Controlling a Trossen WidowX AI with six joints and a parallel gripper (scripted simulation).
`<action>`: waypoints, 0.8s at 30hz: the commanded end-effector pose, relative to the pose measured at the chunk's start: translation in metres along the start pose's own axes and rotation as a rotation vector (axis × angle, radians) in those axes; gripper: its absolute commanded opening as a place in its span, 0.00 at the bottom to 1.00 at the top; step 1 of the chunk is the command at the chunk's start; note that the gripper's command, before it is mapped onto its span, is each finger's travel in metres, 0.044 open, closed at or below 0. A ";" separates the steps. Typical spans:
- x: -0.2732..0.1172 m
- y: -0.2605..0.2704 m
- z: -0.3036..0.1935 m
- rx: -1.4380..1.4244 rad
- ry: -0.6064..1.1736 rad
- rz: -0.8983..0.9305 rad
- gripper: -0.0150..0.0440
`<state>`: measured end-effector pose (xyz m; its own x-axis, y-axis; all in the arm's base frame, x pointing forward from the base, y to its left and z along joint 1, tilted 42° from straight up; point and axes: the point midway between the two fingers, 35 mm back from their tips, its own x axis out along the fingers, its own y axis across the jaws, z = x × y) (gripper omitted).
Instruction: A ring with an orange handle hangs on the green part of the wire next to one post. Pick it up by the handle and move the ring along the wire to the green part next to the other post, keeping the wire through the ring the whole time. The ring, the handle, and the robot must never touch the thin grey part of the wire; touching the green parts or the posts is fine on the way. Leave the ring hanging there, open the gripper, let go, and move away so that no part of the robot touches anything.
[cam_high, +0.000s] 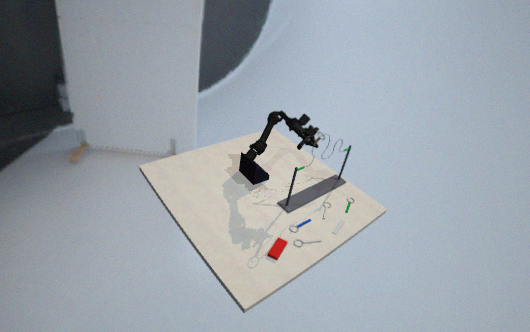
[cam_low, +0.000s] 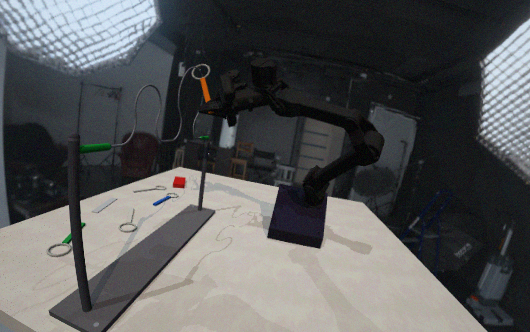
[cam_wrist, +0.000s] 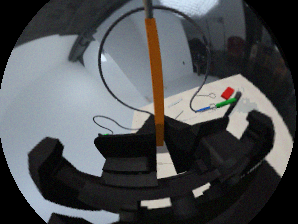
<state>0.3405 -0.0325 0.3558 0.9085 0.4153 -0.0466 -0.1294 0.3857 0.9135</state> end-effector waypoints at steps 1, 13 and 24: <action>0.000 0.000 -0.002 0.058 -0.001 0.027 0.00; 0.001 0.005 -0.001 0.189 -0.018 0.097 0.00; 0.001 0.009 0.000 0.303 -0.034 0.158 0.00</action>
<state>0.3394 -0.0283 0.3646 0.8989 0.4275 0.0965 -0.1538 0.1015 0.9829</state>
